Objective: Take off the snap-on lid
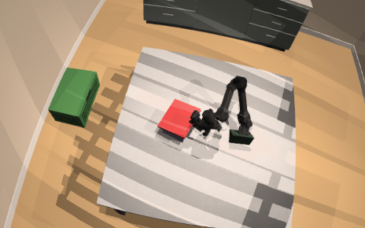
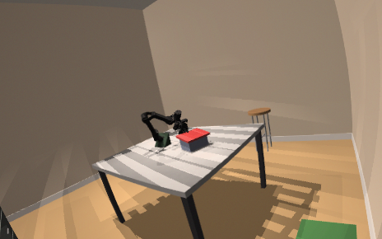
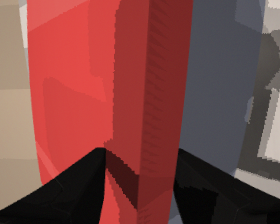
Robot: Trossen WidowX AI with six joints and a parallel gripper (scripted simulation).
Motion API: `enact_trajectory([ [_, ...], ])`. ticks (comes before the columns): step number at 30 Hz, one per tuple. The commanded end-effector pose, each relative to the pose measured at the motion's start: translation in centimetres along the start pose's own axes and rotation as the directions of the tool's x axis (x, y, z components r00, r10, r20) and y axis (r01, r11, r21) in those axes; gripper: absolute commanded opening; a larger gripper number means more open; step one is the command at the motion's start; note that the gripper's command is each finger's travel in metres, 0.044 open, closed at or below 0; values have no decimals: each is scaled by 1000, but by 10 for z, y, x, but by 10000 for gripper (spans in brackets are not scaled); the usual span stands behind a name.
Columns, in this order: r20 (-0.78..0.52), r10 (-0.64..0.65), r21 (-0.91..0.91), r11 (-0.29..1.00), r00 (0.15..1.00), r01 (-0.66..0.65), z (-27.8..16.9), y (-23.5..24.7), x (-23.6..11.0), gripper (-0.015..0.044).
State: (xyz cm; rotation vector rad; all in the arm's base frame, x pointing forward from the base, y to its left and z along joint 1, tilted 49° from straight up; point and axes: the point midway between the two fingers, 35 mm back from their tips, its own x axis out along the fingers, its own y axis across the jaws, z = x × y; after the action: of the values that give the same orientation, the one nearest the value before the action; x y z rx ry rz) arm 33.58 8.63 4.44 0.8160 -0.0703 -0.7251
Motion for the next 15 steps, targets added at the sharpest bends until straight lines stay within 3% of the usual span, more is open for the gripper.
enact_trajectory([
  [1, 1, 1, 2, 1000, 1000, -1, 0, 5, -3, 0],
  [15, 0, 0, 3, 1000, 1000, 0, 0, 22, -11, 0],
])
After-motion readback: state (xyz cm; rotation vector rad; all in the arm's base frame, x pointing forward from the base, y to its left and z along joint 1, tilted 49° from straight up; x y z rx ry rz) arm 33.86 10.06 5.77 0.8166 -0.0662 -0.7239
